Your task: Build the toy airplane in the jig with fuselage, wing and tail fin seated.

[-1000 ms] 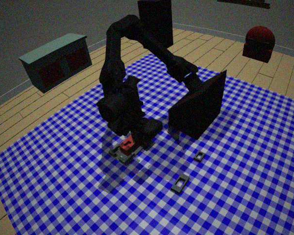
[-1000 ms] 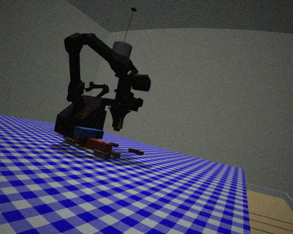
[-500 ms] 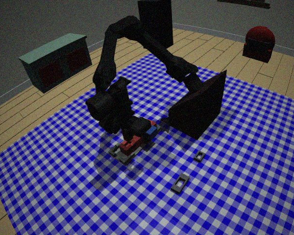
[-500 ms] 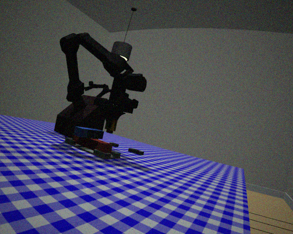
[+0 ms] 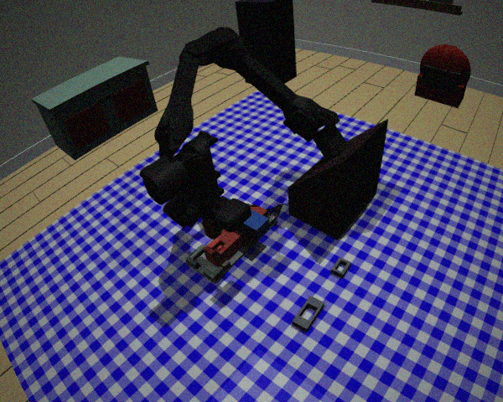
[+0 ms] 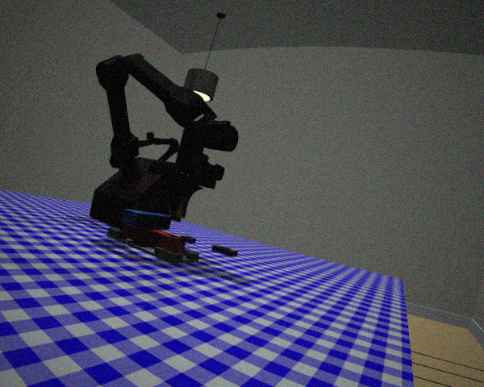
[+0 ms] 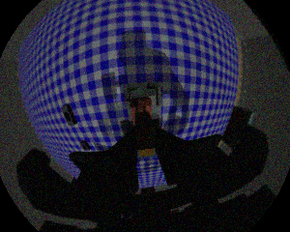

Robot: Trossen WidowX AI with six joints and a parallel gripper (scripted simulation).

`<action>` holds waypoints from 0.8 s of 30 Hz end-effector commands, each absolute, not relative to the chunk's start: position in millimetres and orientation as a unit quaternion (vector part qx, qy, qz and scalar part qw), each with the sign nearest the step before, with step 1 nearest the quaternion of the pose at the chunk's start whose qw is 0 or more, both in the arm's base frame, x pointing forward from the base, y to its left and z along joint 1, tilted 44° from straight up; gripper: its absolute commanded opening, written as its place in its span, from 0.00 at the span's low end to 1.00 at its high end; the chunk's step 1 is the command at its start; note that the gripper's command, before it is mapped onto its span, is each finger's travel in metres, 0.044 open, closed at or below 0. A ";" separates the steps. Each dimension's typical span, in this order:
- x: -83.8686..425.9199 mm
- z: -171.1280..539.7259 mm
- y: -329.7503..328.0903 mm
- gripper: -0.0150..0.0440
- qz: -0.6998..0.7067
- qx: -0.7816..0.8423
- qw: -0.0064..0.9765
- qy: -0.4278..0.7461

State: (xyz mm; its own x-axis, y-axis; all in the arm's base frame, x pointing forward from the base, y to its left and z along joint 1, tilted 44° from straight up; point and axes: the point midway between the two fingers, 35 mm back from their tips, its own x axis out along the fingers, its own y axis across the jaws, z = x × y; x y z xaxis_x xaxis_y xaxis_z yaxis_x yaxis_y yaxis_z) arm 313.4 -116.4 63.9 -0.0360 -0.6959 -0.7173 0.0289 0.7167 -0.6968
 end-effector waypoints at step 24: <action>314.5 58.1 -125.1 0.37 -0.280 -0.254 0.647 0.662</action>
